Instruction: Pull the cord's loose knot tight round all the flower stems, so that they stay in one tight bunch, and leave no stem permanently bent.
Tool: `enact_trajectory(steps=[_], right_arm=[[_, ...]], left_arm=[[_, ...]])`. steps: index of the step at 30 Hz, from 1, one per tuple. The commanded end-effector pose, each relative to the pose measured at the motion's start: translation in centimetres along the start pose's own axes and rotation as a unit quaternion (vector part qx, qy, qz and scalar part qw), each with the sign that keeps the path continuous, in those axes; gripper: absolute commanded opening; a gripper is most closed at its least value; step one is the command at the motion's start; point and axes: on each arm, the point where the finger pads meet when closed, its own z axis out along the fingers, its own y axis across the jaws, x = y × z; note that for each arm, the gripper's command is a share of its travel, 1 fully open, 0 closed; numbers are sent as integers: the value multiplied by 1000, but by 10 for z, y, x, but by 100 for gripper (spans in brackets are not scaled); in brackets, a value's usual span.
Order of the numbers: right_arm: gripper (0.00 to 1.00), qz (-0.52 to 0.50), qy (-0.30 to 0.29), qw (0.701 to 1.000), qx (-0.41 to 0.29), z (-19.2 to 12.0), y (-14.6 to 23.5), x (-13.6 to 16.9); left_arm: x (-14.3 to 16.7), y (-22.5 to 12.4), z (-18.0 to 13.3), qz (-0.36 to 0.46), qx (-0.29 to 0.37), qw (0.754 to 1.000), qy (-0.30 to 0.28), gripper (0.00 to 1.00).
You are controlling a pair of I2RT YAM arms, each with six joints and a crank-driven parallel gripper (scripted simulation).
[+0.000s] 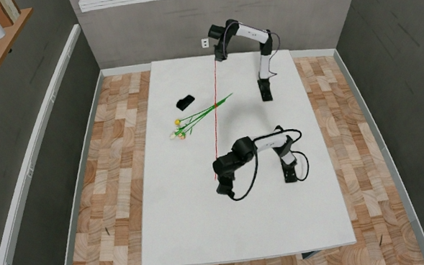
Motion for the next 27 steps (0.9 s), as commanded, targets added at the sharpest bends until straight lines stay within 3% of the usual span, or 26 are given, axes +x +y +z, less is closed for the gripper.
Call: enact_trajectory(steps=[1,11,27], right_arm=[[0,-1,32,999,13,-13,3,16],[0,-2,32,999,19,-1,5,17],[0,-2,27,999,18,84,37,36]], left_arm=[[-23,-7,-8,7,22,999,-38,0],[-20,1,-1,7,23,999,-41,0],[-26,43,80,5,25,999,-39,0]])
